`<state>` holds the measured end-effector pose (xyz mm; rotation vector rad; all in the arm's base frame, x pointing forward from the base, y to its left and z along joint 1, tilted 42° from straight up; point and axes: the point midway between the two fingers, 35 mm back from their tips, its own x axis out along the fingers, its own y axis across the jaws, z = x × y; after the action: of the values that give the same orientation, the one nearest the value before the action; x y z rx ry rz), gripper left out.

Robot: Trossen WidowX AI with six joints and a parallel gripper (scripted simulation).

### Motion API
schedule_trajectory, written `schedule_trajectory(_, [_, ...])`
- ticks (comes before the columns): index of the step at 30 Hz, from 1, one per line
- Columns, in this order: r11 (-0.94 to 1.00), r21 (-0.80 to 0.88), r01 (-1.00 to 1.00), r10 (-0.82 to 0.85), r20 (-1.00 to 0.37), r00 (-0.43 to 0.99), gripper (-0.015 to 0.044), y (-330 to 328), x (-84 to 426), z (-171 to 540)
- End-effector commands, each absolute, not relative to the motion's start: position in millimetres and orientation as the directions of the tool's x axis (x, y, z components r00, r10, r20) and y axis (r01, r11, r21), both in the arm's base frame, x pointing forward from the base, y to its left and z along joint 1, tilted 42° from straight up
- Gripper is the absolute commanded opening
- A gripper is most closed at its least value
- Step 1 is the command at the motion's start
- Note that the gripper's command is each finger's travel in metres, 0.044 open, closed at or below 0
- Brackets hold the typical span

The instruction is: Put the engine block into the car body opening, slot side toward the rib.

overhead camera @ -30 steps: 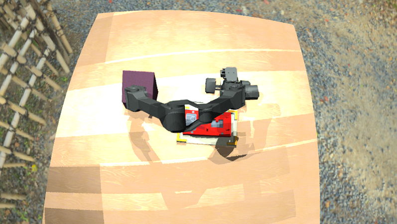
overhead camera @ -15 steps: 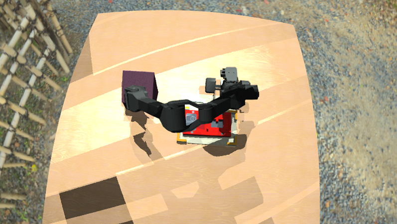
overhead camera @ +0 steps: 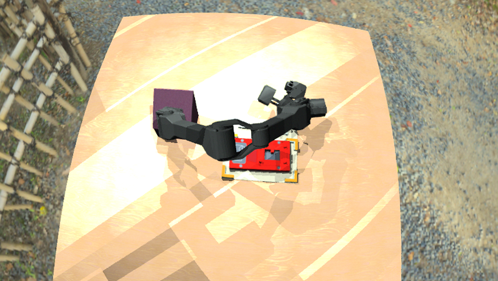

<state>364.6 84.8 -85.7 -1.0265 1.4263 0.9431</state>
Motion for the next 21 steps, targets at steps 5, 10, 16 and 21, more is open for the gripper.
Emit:
schedule_trajectory(5, [0.57, -0.048, -0.82, -0.157, -0.986, -0.052, 0.044, 88.5, 363.8, -86.2])
schedule_trajectory(10, [0.693, -0.097, -0.715, -0.195, -0.979, -0.055, 0.044, 91.6, 363.4, -85.6])
schedule_trajectory(16, [0.81, -0.167, -0.562, -0.24, -0.969, -0.059, 0.044, 94.9, 362.7, -84.6])
schedule_trajectory(21, [0.879, -0.229, -0.418, -0.278, -0.959, -0.06, 0.044, 97.5, 362.2, -83.7])
